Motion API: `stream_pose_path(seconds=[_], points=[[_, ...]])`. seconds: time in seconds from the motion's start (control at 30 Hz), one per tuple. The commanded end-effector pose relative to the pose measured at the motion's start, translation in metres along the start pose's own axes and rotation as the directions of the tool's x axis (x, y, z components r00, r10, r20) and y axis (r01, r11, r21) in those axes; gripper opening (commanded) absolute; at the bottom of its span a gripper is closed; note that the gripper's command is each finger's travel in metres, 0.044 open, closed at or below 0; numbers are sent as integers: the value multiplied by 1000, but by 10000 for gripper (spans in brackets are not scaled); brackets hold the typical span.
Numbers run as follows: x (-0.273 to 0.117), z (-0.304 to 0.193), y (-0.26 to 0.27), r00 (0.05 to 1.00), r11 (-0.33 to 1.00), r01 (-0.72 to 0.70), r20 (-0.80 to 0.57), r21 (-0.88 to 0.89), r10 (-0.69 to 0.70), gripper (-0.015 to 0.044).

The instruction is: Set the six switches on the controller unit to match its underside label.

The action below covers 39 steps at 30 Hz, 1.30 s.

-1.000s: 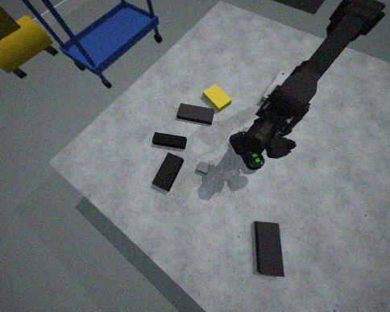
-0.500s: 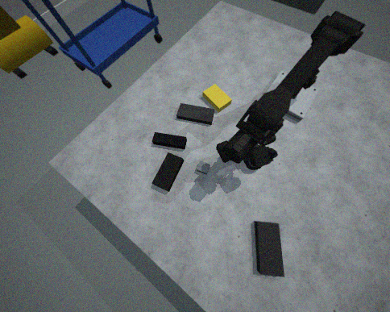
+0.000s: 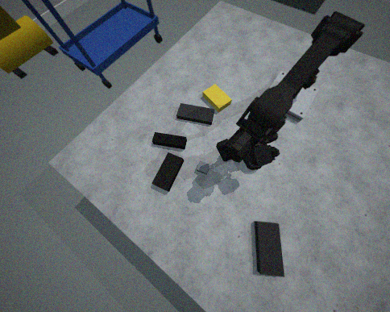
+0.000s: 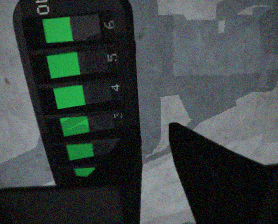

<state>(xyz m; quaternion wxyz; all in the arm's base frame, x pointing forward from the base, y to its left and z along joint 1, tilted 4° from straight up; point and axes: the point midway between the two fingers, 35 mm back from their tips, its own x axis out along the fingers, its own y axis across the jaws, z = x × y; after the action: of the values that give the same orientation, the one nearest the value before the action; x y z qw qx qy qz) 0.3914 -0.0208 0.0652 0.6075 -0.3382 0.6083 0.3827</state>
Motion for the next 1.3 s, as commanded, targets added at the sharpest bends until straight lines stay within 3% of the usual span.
stream_pose_path(seconds=[0.0,0.13,0.47,0.8,1.27], points=[[-33,1,-1,1000,1000,20,8,-3,-20,157],[-35,1,-1,1000,1000,20,8,-3,-20,263],[-35,1,-1,1000,1000,20,8,-3,-20,0],[-35,1,-1,1000,1000,20,8,-3,-20,0],[-35,1,-1,1000,1000,23,11,3,-23,368]])
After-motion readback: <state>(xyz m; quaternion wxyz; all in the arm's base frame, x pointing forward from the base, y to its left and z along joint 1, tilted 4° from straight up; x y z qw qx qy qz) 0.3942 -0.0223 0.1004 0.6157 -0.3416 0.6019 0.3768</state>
